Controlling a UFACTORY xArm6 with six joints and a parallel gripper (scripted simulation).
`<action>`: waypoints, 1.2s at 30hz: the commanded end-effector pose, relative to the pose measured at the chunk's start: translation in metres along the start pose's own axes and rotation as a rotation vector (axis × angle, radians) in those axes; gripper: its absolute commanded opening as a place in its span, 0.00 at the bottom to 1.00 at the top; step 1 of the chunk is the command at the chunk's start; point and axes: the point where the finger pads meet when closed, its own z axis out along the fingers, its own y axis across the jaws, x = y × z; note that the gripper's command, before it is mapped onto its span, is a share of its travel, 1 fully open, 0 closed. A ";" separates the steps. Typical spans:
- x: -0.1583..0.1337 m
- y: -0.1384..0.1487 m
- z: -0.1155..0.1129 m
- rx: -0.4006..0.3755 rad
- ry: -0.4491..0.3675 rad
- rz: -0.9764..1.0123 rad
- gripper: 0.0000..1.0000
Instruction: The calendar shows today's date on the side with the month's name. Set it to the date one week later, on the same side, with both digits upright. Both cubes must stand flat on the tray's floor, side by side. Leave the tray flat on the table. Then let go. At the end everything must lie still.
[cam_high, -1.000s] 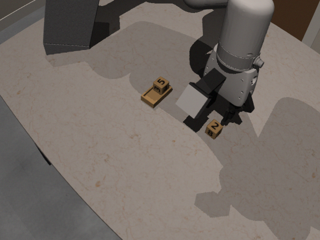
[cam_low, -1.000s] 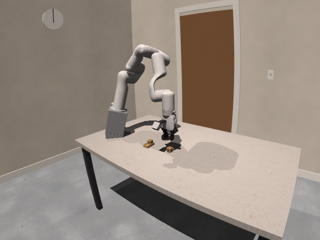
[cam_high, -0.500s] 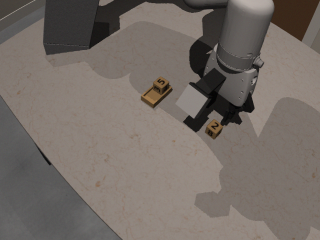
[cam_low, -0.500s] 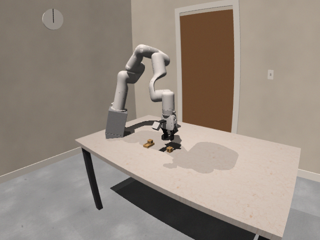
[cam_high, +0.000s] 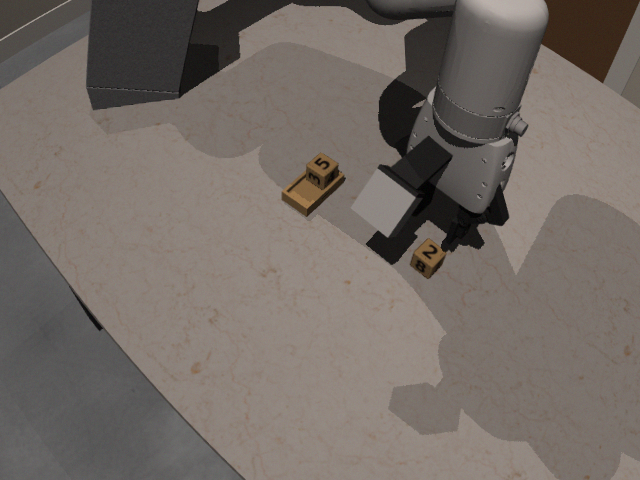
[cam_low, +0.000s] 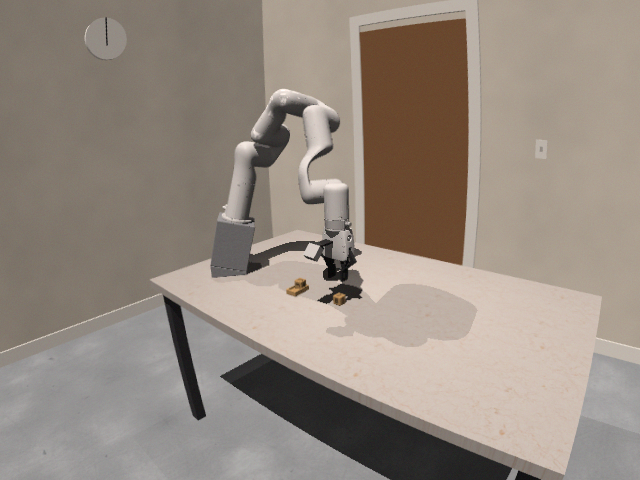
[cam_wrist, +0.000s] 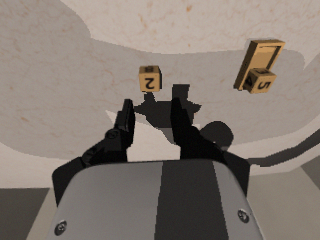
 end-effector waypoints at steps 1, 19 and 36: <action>0.000 -0.002 0.000 0.004 0.000 -0.001 0.47; -0.001 -0.002 0.018 0.006 -0.002 -0.001 0.47; -0.001 -0.003 0.041 0.006 -0.002 -0.001 0.47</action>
